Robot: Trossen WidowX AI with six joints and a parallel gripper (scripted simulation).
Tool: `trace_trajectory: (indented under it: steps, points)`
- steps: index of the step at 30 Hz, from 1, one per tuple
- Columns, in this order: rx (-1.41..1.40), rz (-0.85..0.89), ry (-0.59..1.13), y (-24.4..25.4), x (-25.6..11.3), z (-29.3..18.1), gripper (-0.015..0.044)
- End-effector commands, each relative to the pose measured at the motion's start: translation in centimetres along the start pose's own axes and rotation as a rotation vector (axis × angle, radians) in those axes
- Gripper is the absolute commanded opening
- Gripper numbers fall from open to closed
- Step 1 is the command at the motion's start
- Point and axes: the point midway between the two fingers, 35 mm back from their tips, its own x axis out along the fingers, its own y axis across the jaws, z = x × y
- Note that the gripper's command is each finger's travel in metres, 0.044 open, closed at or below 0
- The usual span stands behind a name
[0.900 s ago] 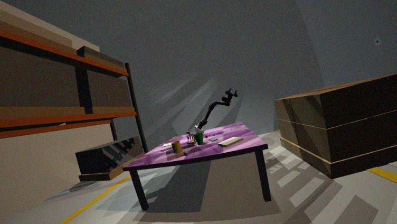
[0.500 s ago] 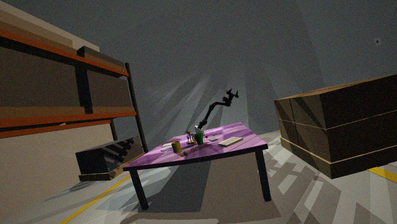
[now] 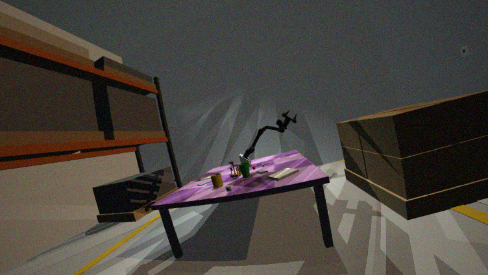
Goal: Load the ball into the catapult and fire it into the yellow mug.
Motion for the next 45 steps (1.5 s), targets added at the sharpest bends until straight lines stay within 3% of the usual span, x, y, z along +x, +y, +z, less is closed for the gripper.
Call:
trace_trajectory:
  steps: [1,23,45]
  points:
    - [-0.041,0.05,-0.012,2.0,-0.3,-1.0,0.044]
    - [-0.239,0.317,-0.018,9.9,-1.3,-9.2,0.044]
    - [-0.417,0.426,0.002,11.2,-1.5,-16.1,0.044]
